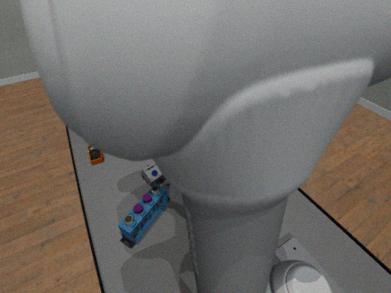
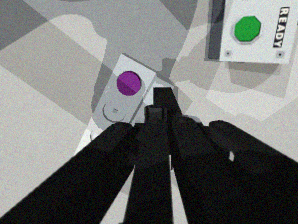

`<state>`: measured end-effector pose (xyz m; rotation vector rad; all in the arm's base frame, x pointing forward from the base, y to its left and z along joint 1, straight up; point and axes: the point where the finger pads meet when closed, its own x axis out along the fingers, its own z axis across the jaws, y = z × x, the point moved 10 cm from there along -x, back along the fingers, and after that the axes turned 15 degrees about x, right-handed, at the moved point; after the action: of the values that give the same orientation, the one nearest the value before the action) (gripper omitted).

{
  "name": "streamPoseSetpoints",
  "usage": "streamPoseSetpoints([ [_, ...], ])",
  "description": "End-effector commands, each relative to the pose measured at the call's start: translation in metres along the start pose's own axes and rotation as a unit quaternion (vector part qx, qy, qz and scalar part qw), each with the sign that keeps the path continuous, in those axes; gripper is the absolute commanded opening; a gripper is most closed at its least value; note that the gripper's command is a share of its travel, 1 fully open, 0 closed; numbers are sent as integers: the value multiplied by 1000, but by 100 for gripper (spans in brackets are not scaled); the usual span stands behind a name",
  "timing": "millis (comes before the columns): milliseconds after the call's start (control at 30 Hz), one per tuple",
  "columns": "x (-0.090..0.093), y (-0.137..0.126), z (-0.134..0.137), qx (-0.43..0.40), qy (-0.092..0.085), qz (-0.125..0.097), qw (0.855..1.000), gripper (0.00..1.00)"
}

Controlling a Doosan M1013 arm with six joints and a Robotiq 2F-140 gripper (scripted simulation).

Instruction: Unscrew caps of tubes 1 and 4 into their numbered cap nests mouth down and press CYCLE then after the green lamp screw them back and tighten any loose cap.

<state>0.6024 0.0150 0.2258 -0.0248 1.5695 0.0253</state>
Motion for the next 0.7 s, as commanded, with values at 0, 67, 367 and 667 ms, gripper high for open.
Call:
streamPoseSetpoints([
  [0, 5, 31, 16, 1, 0, -1, 1000, 10],
  [67, 8, 45, 23, 1, 0, -1, 1000, 10],
  [367, 17, 96, 47, 1, 0, -1, 1000, 10],
  [667, 23, 129, 62, 1, 0, -1, 1000, 10],
])
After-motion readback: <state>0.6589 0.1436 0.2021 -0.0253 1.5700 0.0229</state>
